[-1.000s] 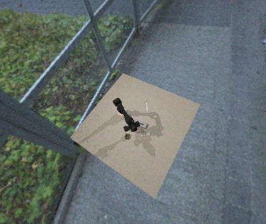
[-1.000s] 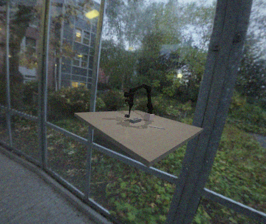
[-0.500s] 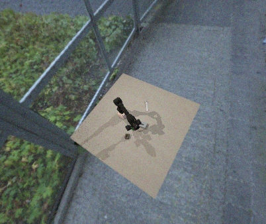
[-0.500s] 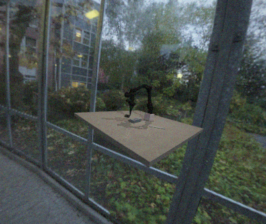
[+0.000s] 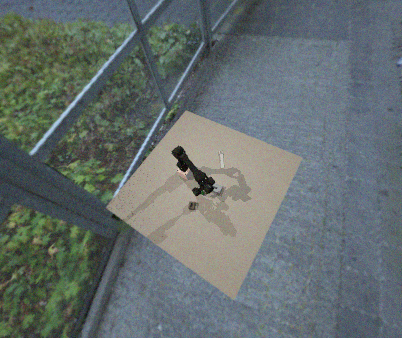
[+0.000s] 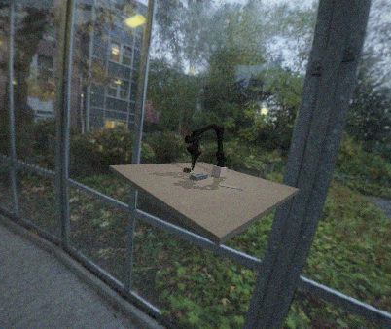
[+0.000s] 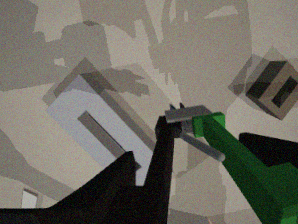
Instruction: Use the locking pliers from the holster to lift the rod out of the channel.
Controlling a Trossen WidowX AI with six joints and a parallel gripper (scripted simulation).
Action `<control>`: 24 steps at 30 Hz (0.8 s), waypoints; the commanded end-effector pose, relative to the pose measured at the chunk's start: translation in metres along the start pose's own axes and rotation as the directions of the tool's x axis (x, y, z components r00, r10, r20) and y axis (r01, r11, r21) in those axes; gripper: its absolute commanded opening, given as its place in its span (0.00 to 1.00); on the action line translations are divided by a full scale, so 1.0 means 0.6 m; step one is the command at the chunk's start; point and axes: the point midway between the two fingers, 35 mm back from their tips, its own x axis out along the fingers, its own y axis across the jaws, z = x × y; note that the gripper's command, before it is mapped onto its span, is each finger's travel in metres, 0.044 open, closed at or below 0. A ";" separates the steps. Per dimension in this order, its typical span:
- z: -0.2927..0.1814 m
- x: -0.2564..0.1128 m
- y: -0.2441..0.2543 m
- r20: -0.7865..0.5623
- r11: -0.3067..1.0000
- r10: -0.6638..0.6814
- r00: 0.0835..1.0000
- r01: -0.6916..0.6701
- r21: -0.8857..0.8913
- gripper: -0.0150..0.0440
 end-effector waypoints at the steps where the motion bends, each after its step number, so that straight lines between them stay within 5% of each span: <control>1: -0.004 0.000 0.013 -0.001 0.999 0.006 1.000 -0.006 -0.042 0.80; 24: -0.023 0.002 0.071 -0.008 0.971 0.008 1.000 -0.009 -0.237 0.80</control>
